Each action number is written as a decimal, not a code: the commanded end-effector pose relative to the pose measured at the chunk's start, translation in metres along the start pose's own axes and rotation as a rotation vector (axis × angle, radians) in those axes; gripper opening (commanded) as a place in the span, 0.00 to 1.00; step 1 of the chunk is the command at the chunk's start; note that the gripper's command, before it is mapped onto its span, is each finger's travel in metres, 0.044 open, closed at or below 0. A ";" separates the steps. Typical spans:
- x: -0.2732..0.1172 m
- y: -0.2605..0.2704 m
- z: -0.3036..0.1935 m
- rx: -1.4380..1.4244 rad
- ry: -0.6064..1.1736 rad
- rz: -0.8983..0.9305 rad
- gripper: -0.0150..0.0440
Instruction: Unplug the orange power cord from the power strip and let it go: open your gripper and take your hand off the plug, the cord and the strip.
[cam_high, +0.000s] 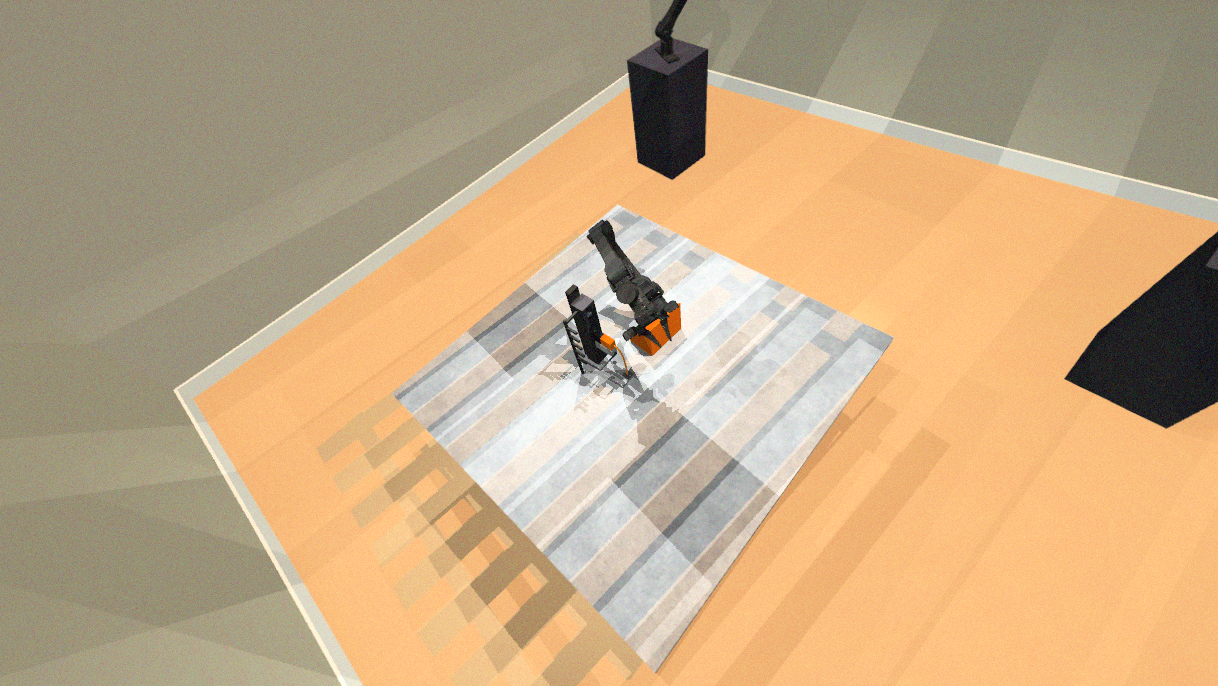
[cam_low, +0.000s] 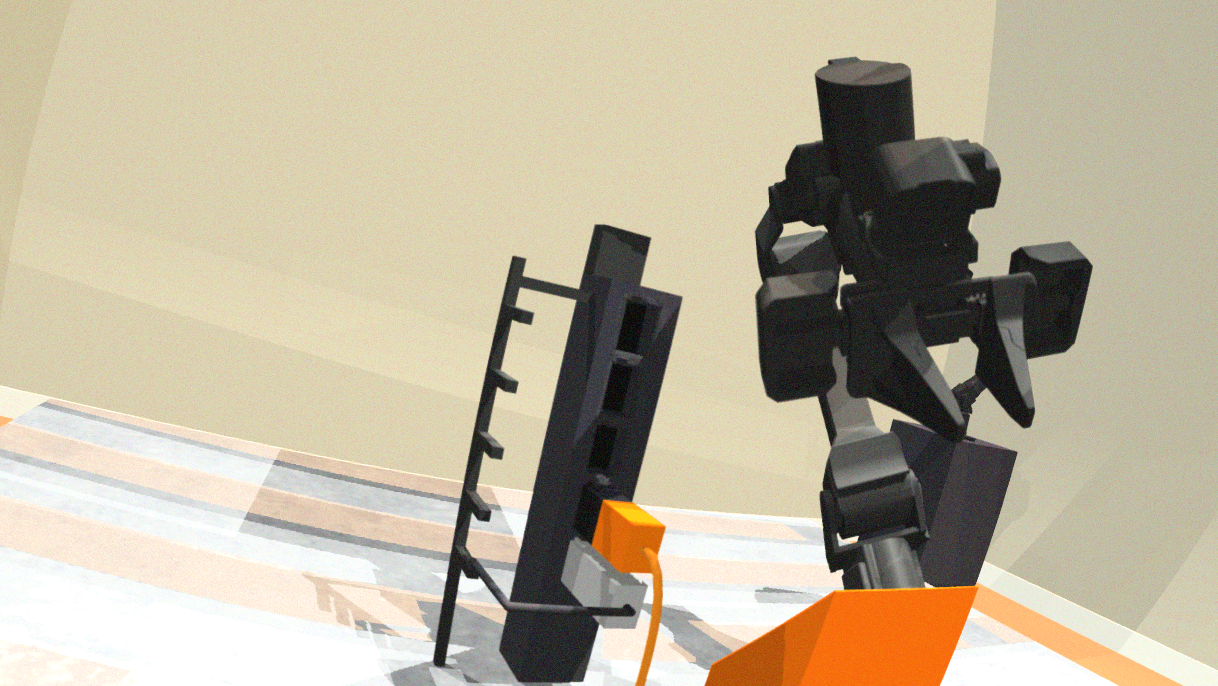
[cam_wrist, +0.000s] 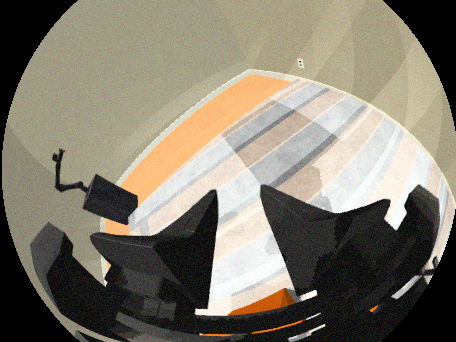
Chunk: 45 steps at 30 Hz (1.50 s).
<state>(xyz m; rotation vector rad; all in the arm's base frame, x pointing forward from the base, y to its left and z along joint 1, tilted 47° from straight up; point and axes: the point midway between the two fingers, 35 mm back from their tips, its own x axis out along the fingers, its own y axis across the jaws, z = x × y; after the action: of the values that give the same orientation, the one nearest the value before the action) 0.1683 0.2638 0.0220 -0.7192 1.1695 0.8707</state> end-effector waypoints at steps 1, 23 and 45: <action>-0.001 -0.050 -0.036 -0.171 0.291 -0.142 0.53; -0.060 -0.139 -0.108 -0.660 1.031 -0.090 0.53; -0.087 -0.156 -0.119 -0.661 1.032 -0.090 0.53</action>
<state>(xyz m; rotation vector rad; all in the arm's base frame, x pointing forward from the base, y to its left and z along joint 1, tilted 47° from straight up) 0.2343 0.0728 0.0773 -1.8869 1.7313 0.8151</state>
